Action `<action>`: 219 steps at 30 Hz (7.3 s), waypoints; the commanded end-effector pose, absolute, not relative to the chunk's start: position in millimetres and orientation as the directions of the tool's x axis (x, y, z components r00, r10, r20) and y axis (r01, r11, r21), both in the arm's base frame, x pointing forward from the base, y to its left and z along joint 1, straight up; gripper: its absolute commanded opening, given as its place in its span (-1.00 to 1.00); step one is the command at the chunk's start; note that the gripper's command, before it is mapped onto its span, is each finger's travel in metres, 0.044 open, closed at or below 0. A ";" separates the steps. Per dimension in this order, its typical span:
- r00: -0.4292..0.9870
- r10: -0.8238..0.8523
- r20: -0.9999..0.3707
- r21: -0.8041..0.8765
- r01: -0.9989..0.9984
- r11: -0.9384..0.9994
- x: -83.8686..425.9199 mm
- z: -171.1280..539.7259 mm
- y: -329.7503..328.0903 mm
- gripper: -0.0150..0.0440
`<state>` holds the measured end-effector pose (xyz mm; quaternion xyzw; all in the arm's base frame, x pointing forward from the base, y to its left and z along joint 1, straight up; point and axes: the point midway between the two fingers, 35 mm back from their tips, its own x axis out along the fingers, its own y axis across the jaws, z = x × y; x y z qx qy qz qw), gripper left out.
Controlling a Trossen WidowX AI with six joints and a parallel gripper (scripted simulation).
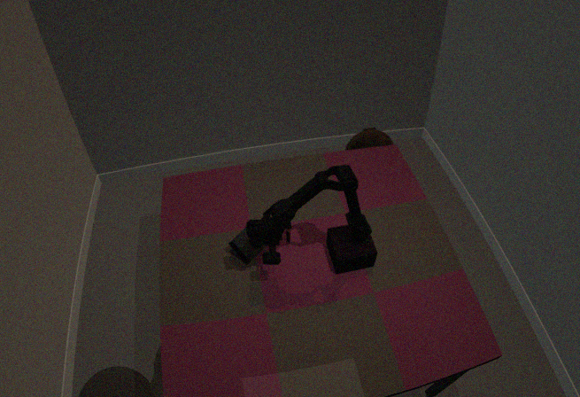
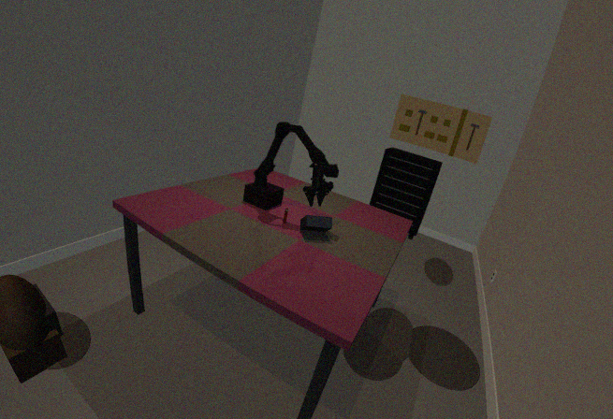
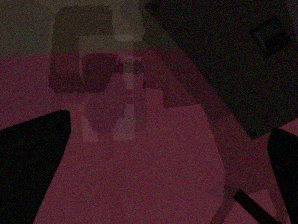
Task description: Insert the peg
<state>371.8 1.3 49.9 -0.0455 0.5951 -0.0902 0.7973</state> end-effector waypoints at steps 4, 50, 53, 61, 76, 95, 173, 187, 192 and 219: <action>0.222 -0.180 -0.958 -0.140 0.182 0.973 358.6 47.4 -22.9 1.00; 0.026 -0.003 -1.000 0.015 0.650 0.759 276.1 30.2 -115.5 1.00; 0.026 -0.003 -1.000 0.015 0.650 0.759 276.5 25.2 -115.6 1.00; 0.026 -0.003 -1.000 0.015 0.650 0.759 277.2 12.0 -115.8 1.00; 0.026 -0.003 -1.000 0.015 0.650 0.759 276.9 -12.2 -115.5 1.00; 0.022 -0.008 -1.000 0.008 0.647 0.763 276.1 -18.3 -116.2 -0.07; 0.123 -0.229 -0.966 -0.088 0.675 0.732 312.0 72.4 -87.3 -0.49; 0.169 -0.286 -0.943 -0.095 0.688 0.719 322.5 77.8 -75.3 -0.49; 0.187 -0.304 -0.934 -0.094 0.693 0.715 326.1 80.0 -70.7 -0.49; 0.294 -0.389 -0.873 -0.065 0.720 0.691 343.9 93.4 -43.2 -0.49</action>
